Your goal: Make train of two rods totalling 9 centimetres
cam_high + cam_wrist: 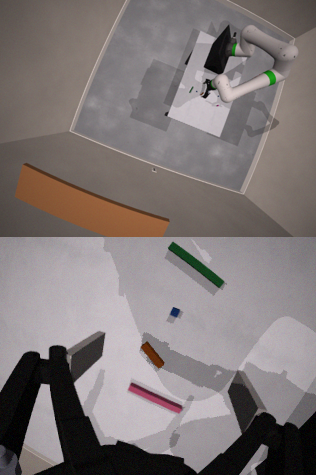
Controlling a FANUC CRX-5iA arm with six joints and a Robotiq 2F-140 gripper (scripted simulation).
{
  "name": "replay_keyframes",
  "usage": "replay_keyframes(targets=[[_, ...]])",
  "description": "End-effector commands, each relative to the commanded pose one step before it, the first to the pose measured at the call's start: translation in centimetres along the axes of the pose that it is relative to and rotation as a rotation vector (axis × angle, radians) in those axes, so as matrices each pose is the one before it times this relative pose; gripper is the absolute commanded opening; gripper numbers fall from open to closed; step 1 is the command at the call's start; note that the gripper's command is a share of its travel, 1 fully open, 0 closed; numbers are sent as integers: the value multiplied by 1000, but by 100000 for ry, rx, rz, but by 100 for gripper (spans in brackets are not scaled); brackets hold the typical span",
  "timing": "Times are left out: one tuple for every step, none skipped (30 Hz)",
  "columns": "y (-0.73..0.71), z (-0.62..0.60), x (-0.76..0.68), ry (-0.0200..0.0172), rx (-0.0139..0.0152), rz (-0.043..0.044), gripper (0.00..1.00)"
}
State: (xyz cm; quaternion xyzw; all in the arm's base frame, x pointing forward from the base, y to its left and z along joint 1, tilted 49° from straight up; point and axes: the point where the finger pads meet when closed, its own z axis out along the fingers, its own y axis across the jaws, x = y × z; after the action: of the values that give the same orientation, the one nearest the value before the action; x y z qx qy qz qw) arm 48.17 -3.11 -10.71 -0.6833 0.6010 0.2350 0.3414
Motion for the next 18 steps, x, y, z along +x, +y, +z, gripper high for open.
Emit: replay_keyframes(targets=[[-1142, -613, -3930, 803, 450, -16723, 100], [-327, -97, -831, 52, -8, -3706, 100], [-341, -92, -823, 42, -6, -3703, 100], [0, 0, 0, 0, 0, 0, 100], [0, 0, 0, 0, 0, 0, 100], [-975, -239, -2357, 69, 1, -10656, 100], [-293, -56, -586, 5, 6, -2749, 100], [-341, -61, -661, 0, 9, -3127, 100], [-402, -66, -754, -7, 15, -3599, 100], [-426, -64, -768, -16, 21, -3709, 100], [-439, -60, -759, -24, 27, -3714, 100], [-450, -56, -748, -31, 33, -3708, 100], [-462, -52, -736, -38, 40, -3703, 100], [-473, -49, -726, -45, 47, -3702, 100], [-485, -45, -715, -52, 55, -3702, 100], [-496, -41, -704, -58, 62, -3702, 100], [-507, -38, -693, -64, 71, -3702, 100], [-517, -35, -682, -69, 79, -3703, 100]])
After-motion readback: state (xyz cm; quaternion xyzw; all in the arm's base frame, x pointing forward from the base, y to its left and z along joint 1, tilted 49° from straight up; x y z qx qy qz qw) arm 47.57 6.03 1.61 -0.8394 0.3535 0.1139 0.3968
